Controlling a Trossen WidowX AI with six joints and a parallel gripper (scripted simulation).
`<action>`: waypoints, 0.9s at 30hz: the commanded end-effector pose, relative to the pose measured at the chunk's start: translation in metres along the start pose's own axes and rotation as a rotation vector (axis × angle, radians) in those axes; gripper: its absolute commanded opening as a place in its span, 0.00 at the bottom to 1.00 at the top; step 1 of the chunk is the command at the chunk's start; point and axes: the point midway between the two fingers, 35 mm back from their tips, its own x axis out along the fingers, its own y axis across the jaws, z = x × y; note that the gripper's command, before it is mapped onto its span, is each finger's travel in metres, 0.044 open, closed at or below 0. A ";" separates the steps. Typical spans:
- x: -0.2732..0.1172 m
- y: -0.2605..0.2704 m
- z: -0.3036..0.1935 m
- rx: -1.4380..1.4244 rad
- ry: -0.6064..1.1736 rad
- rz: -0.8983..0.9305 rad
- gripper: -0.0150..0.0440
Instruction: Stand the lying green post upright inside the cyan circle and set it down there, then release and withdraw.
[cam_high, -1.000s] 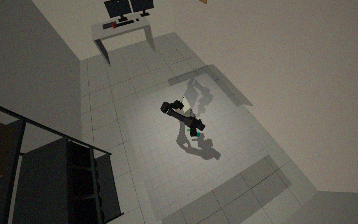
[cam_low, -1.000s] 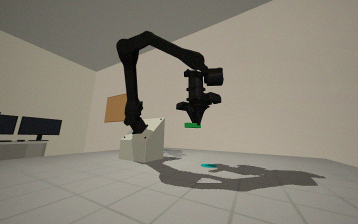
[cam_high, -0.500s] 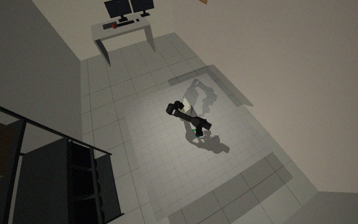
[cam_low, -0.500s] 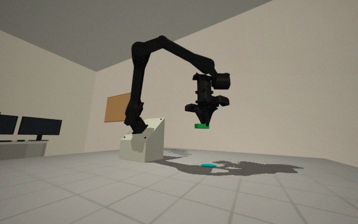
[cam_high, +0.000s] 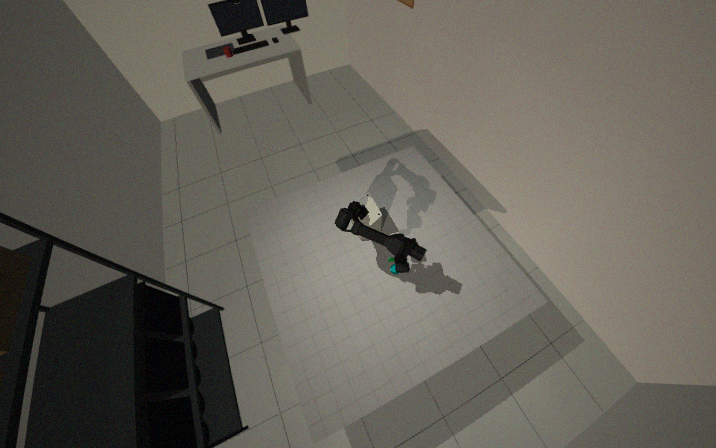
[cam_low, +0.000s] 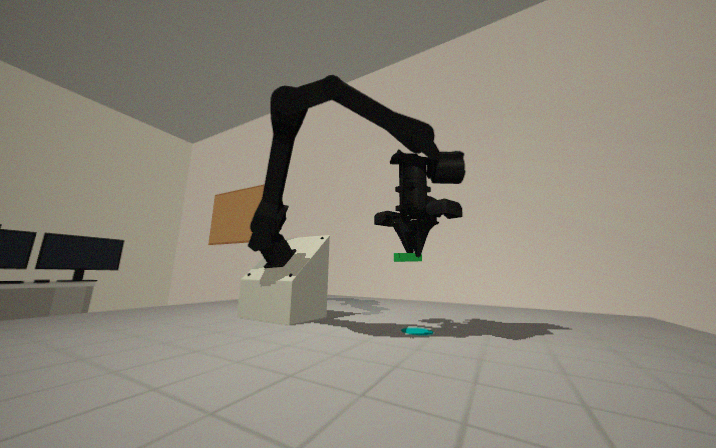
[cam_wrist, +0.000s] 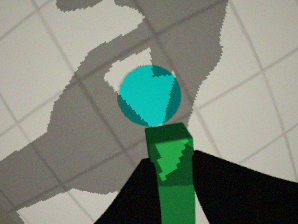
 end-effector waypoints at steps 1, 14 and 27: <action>0.004 0.002 0.000 -0.004 -0.023 0.028 0.29; 0.013 0.007 -0.001 -0.003 -0.097 0.096 0.29; 0.020 0.010 0.000 -0.003 -0.176 0.155 0.29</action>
